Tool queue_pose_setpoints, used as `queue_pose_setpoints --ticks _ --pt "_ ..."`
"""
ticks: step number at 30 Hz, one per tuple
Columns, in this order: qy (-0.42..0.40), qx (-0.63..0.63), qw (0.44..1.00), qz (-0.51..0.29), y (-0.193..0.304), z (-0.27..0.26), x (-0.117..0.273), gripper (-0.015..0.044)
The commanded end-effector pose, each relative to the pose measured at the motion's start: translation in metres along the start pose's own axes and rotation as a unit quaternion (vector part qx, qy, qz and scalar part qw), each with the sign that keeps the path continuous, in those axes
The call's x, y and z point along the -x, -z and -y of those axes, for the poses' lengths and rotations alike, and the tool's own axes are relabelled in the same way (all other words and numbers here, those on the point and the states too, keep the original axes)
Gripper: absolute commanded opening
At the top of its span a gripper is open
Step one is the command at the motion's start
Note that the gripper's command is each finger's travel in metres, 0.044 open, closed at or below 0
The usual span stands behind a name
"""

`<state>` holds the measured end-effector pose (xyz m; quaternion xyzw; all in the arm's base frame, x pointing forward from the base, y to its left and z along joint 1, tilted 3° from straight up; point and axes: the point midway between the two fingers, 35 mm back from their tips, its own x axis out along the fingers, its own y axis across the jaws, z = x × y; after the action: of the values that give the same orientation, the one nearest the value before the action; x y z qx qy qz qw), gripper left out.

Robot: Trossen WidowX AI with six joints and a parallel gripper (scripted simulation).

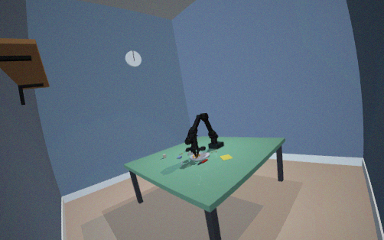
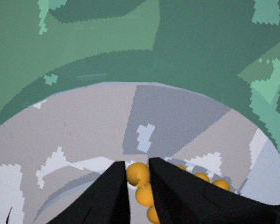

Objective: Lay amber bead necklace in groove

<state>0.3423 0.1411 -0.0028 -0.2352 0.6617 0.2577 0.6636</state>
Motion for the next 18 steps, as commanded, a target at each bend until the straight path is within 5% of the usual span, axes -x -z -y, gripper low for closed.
queue_pose_setpoints --ticks 1,14,18 --pt "0.0 0.0 1.0 0.0 0.0 0.0002 0.0003 0.0079" --pt "-0.002 -0.003 1.0 -0.003 0.0013 -0.0006 0.0048 0.042" --pt "-0.002 -0.003 1.0 -0.003 0.0009 -0.0002 0.0052 0.044"
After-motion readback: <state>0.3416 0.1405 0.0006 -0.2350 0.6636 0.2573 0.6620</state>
